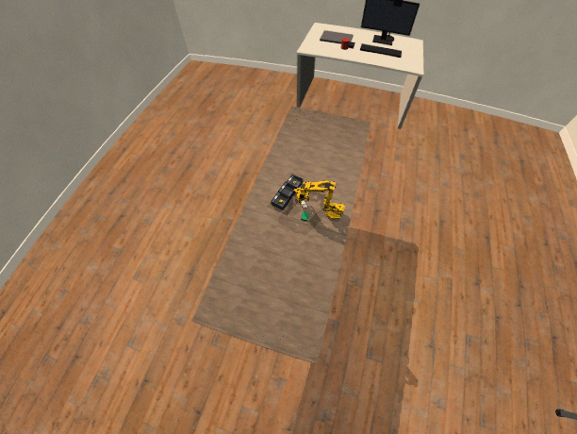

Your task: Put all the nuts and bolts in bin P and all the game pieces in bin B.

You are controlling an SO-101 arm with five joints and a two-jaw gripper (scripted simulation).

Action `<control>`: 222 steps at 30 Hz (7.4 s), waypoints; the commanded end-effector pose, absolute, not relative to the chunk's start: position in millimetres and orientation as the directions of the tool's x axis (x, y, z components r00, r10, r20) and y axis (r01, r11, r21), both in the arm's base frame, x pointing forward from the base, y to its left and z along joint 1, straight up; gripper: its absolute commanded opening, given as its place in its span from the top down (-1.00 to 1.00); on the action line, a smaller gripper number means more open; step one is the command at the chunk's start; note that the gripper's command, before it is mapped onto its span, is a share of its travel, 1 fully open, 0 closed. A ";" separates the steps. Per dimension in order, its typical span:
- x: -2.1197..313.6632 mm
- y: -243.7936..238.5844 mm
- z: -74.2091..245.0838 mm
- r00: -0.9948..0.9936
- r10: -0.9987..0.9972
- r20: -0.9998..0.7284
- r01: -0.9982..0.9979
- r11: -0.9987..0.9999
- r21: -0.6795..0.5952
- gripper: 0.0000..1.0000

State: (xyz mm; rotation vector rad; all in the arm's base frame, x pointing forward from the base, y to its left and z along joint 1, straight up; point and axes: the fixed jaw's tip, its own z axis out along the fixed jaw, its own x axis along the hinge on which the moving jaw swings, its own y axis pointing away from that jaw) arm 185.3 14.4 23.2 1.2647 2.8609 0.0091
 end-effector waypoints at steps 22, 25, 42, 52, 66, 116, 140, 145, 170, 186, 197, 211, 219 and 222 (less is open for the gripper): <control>185.3 12.8 8.4 -0.660 0.751 -0.010 0.751 0.660 0.013 0.43; 185.3 12.8 8.4 -0.660 0.751 -0.010 0.751 0.660 0.013 0.43; 185.3 12.8 8.4 -0.660 0.751 -0.010 0.751 0.660 0.013 0.46; 185.3 12.8 8.4 -0.660 0.751 -0.010 0.751 0.660 0.013 0.59; 185.3 12.8 8.4 -0.660 0.751 -0.010 0.751 0.660 0.013 0.86; 185.8 11.9 25.2 -0.660 0.751 -0.010 0.751 0.660 0.013 1.00; 183.4 10.4 54.4 -0.666 0.746 -0.011 0.746 0.666 0.013 1.00; 187.6 11.4 56.4 -0.688 0.726 -0.015 0.726 0.688 0.017 1.00; 213.9 18.8 67.2 -0.815 0.578 -0.042 0.577 0.816 0.033 1.00; 230.4 22.7 74.7 -0.875 0.479 -0.071 0.477 0.878 0.045 1.00; 243.5 26.3 80.0 -0.917 0.385 -0.099 0.382 0.923 0.051 1.00; 249.3 27.7 80.9 -0.931 0.346 -0.114 0.342 0.938 0.053 1.00; 259.6 30.1 81.4 -0.951 0.276 -0.143 0.271 0.961 0.055 1.00; 265.3 31.4 81.4 -0.959 0.234 -0.160 0.228 0.972 0.054 1.00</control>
